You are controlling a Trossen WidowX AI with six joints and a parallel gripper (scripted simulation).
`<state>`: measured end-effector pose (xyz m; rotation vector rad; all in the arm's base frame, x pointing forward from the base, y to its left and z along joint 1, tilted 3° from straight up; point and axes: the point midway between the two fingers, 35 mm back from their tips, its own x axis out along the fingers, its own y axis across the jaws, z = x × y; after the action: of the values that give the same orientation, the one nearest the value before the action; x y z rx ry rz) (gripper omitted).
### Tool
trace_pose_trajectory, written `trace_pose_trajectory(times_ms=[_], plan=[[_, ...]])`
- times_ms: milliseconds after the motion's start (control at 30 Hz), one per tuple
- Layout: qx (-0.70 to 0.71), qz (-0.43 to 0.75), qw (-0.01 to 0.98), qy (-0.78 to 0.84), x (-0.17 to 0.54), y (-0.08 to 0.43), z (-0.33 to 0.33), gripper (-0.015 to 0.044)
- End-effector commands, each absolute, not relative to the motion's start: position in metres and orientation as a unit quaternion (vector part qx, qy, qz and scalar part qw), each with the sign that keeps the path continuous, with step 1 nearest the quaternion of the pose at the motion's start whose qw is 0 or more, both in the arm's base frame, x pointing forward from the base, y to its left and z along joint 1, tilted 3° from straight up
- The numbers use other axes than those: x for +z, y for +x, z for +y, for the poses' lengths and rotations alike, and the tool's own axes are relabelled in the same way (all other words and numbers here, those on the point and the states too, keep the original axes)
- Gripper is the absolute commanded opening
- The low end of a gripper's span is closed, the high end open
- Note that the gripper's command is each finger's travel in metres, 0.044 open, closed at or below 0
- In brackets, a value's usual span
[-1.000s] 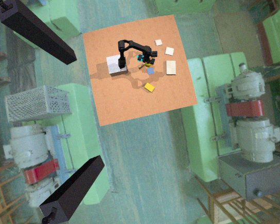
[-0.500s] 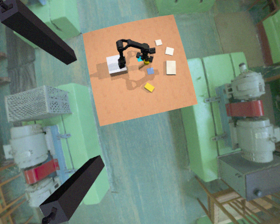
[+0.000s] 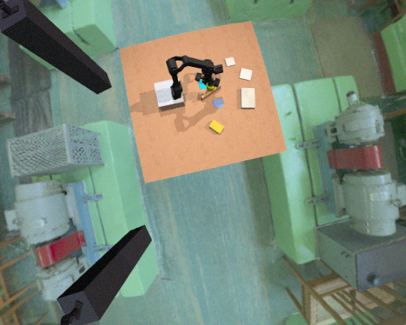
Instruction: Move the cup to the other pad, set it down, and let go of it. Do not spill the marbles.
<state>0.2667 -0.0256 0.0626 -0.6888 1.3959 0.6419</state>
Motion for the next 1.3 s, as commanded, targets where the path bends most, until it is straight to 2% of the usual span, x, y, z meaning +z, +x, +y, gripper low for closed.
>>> trace_pose_trajectory(times_ms=[0, 1267], plan=[[0.281, 0.617, 0.667, -0.308, 0.064, 0.265, -0.020, 0.0000], [0.284, 0.616, 0.668, -0.306, 0.066, 0.250, 0.049, 0.0000]])
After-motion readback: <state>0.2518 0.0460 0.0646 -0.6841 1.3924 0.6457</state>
